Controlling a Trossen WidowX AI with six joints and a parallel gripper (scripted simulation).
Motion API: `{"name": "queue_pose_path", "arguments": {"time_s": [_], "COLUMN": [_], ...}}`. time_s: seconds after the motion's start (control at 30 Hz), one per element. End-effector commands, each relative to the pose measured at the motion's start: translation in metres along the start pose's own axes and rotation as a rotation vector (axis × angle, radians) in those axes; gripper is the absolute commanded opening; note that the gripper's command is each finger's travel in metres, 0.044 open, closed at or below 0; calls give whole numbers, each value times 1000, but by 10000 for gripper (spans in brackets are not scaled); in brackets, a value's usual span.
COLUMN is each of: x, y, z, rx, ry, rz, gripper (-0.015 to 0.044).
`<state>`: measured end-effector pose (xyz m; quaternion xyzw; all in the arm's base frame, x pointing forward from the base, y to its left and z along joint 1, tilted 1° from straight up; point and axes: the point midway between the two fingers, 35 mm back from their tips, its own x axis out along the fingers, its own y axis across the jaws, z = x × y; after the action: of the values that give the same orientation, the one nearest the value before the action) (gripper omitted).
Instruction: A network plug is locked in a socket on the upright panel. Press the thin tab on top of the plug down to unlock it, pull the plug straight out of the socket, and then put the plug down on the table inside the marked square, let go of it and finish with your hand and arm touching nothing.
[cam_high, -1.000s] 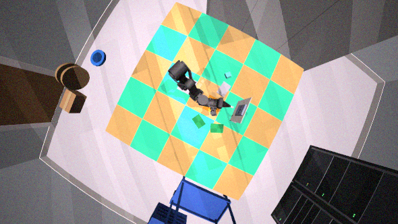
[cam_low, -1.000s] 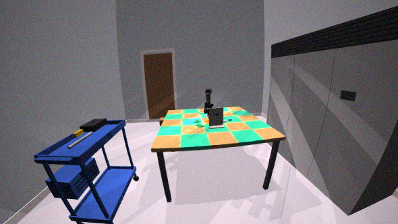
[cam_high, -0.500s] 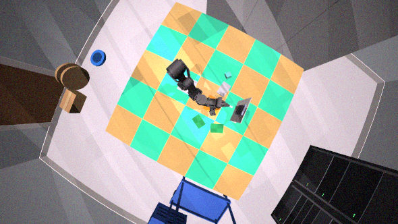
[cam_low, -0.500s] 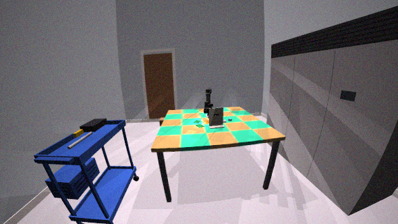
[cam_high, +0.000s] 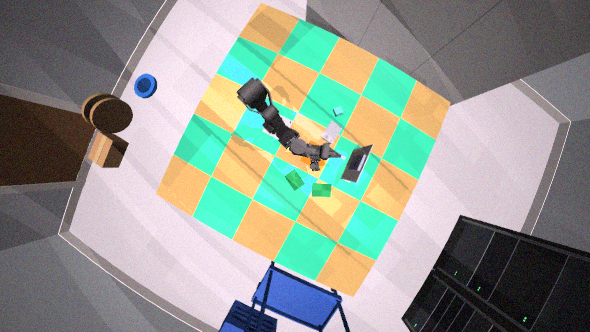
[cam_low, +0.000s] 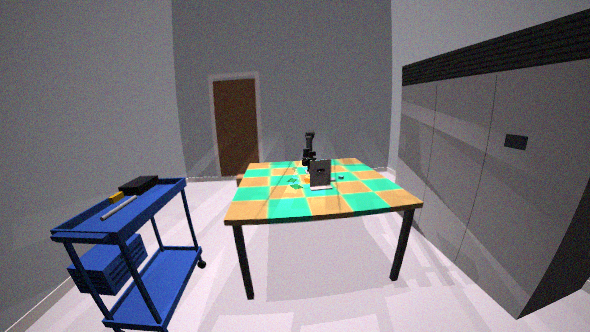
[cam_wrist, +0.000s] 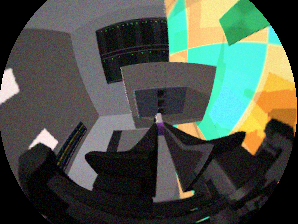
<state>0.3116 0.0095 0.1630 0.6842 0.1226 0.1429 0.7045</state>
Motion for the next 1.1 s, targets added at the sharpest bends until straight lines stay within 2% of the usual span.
{"name": "queue_pose_path", "arguments": {"time_s": [0.0,0.9,1.07], "x": [-1,-15,-12], "y": [8,41,35], "z": [0,-10,-6], "rx": [-3,1,39], "ry": [2,3,-26], "rz": [6,4,-47], "gripper": [0,0,0]}}
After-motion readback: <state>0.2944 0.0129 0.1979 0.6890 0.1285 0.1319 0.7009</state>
